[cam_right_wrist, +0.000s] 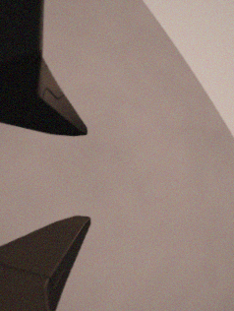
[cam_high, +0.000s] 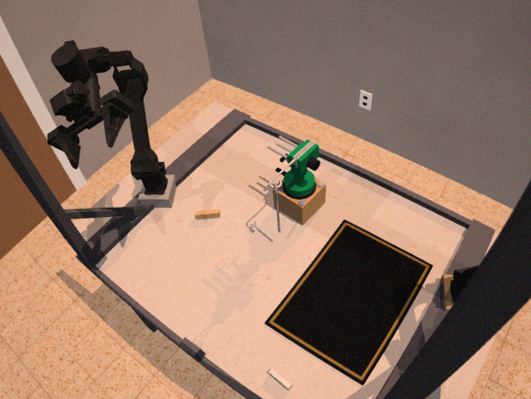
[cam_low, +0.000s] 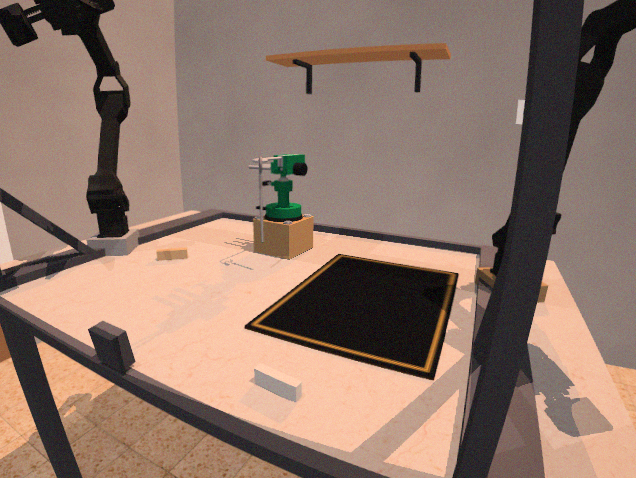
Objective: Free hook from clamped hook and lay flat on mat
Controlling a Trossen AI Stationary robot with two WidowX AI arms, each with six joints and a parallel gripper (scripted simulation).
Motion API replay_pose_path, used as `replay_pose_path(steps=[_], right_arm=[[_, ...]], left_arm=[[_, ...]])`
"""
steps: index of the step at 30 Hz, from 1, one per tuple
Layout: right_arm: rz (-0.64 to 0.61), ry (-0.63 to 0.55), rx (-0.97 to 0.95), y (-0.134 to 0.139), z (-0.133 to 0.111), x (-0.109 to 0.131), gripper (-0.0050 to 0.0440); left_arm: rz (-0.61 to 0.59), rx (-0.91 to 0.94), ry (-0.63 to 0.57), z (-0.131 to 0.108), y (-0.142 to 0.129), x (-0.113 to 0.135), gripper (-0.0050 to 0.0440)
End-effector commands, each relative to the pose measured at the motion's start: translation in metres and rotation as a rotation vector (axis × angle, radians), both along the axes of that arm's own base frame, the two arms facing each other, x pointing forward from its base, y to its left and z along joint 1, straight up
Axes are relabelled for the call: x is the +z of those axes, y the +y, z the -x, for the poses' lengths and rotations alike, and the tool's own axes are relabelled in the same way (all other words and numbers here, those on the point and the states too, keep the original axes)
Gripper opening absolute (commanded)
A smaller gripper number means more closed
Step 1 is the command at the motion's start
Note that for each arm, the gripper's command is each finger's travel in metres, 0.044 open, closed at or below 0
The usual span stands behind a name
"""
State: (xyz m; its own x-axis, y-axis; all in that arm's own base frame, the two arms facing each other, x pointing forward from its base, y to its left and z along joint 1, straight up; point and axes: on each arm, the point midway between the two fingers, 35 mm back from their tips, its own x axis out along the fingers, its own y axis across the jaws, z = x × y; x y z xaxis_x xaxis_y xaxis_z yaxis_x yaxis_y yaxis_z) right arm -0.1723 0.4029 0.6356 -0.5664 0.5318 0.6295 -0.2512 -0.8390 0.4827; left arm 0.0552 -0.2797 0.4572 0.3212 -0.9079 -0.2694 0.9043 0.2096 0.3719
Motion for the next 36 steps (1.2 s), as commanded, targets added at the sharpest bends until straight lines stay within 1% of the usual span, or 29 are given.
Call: replay_pose_path(steps=[1,17,20,22,23,25,26,29,32,34,36], right_arm=[[-0.027,0.007,0.0,-0.012,-0.003,0.011,0.024],[-0.027,0.007,0.0,-0.012,-0.003,0.011,0.024],[-0.024,0.0,-0.038,-0.008,-0.014,0.009,0.0312],[-0.02,-0.013,-0.107,-0.002,-0.033,0.004,0.036],[-0.016,-0.022,-0.153,0.002,-0.046,0.001,0.0384],[-0.006,-0.045,-0.272,0.009,-0.08,-0.007,0.0432],[0.002,-0.06,-0.344,0.011,-0.101,-0.012,0.044],[0.024,-0.098,-0.518,0.013,-0.152,-0.025,0.044],[0.055,-0.136,-0.695,0.007,-0.205,-0.041,0.044],[0.055,-0.136,-0.695,0.007,-0.205,-0.041,0.044],[0.085,-0.168,-0.841,-0.003,-0.247,-0.055,0.044]], left_arm=[[0.014,0.0,-0.001,0.0,0.003,0.005,0.044],[0.014,0.0,-0.001,0.0,0.003,0.005,0.044],[0.014,0.011,0.004,-0.004,0.002,0.002,0.044],[0.014,0.03,0.011,-0.011,0.001,-0.002,0.044],[0.015,0.043,0.017,-0.016,0.0,-0.005,0.044],[0.016,0.076,0.031,-0.03,-0.001,-0.013,0.044],[0.017,0.096,0.039,-0.038,-0.001,-0.018,0.044],[0.021,0.15,0.062,-0.06,0.0,-0.031,0.044],[0.026,0.198,0.085,-0.08,0.003,-0.045,0.044],[0.026,0.198,0.085,-0.08,0.003,-0.045,0.044],[0.03,0.235,0.102,-0.095,0.007,-0.055,0.044]])
